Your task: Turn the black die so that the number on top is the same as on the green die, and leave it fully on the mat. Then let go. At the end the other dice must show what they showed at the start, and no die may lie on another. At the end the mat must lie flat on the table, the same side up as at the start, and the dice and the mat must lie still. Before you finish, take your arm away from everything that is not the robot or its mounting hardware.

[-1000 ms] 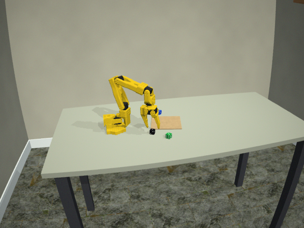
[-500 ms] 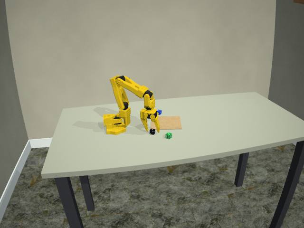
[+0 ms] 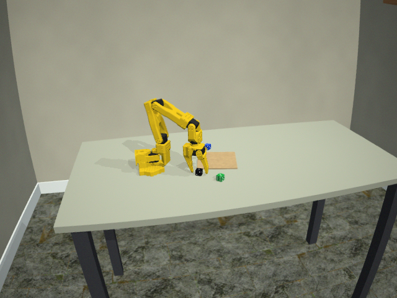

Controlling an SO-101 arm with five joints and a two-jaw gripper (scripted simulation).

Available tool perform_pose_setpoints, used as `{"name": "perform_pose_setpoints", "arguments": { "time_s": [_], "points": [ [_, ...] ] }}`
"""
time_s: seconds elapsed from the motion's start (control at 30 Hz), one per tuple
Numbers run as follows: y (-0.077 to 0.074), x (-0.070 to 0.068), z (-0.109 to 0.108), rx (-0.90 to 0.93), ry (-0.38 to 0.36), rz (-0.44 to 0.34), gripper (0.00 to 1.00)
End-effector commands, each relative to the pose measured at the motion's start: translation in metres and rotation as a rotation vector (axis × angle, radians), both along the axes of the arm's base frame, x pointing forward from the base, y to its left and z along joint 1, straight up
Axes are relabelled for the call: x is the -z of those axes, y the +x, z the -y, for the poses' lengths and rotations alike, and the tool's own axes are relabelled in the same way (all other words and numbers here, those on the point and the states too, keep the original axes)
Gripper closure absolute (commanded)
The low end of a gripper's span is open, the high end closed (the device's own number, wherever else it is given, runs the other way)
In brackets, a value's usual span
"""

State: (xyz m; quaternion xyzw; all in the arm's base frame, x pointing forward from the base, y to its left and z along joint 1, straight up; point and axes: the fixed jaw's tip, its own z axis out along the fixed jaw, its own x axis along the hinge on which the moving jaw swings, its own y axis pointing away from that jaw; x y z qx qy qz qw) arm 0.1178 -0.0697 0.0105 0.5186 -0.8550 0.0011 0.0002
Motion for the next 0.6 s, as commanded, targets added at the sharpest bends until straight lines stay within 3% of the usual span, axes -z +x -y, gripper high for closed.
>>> {"name": "perform_pose_setpoints", "arguments": {
  "time_s": [0.0,0.57],
  "points": [
    [0.0065,-0.0044,0.0030,-0.007,-0.020,0.037,0.73],
    [0.0112,-0.0046,0.0054,-0.007,-0.020,0.037,0.82]
  ]
}}
